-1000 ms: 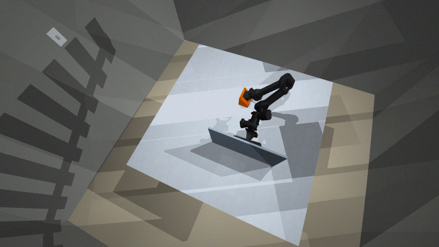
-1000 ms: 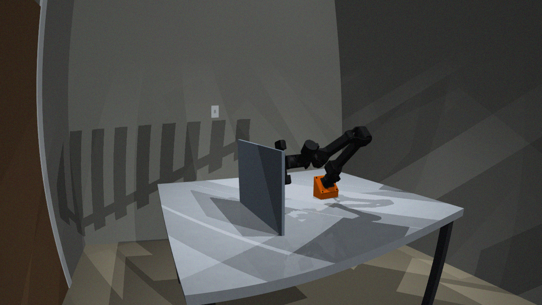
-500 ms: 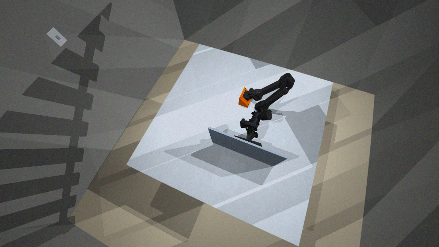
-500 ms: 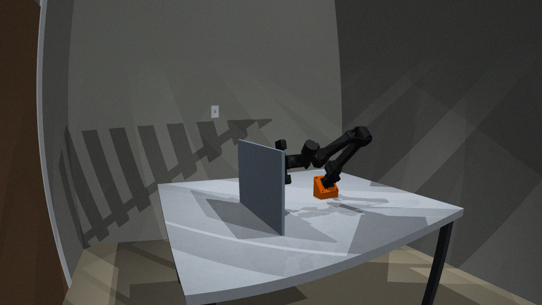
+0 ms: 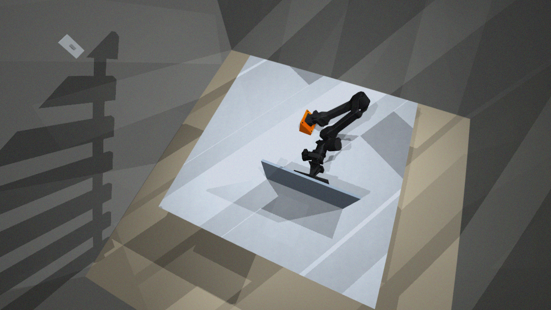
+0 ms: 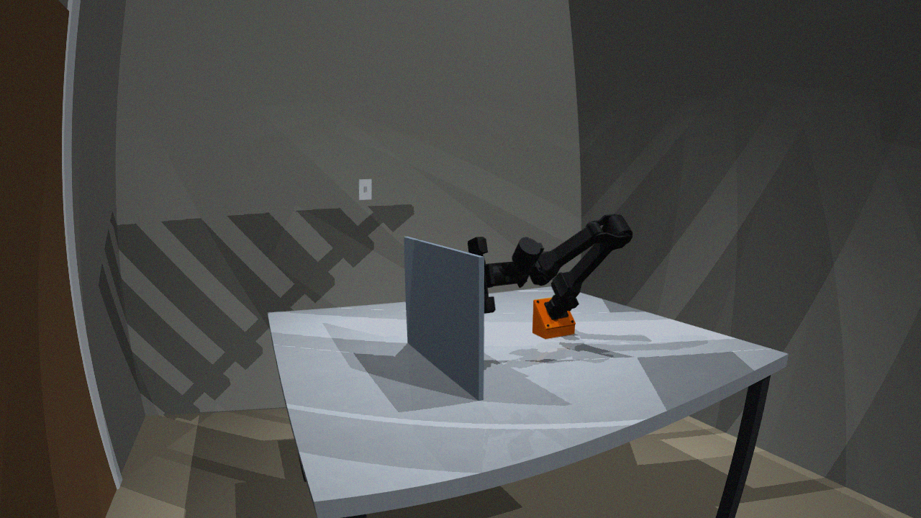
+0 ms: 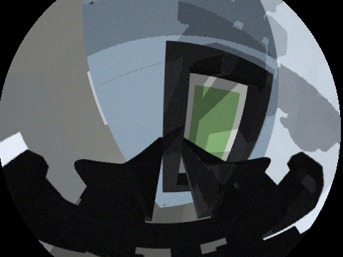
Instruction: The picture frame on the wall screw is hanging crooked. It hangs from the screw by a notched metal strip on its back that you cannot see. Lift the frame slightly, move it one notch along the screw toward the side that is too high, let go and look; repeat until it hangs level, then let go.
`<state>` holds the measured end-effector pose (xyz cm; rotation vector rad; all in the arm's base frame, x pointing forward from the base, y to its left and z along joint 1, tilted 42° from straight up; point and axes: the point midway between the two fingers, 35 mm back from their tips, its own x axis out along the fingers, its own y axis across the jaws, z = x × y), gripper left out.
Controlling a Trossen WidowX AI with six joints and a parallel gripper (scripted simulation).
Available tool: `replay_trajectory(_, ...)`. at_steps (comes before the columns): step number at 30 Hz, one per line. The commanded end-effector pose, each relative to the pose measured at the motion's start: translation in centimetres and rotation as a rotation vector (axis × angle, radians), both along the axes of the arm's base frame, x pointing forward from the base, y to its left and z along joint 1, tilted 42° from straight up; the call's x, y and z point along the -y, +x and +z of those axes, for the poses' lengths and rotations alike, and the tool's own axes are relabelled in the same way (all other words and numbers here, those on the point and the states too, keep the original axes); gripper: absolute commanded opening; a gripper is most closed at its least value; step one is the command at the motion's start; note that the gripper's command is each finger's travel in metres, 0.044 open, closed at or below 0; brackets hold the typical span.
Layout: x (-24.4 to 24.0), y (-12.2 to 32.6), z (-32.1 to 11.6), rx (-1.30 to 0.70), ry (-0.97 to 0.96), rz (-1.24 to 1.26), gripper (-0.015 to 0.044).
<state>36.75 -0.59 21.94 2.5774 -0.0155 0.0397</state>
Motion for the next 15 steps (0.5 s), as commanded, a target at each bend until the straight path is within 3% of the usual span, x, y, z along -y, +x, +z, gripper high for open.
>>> replay_trajectory(1,0.10,0.06,0.33,0.009,-0.004,-0.006,0.0000)
replay_trajectory(15,-0.12,0.07,0.19,0.009,-0.004,-0.006,0.0000)
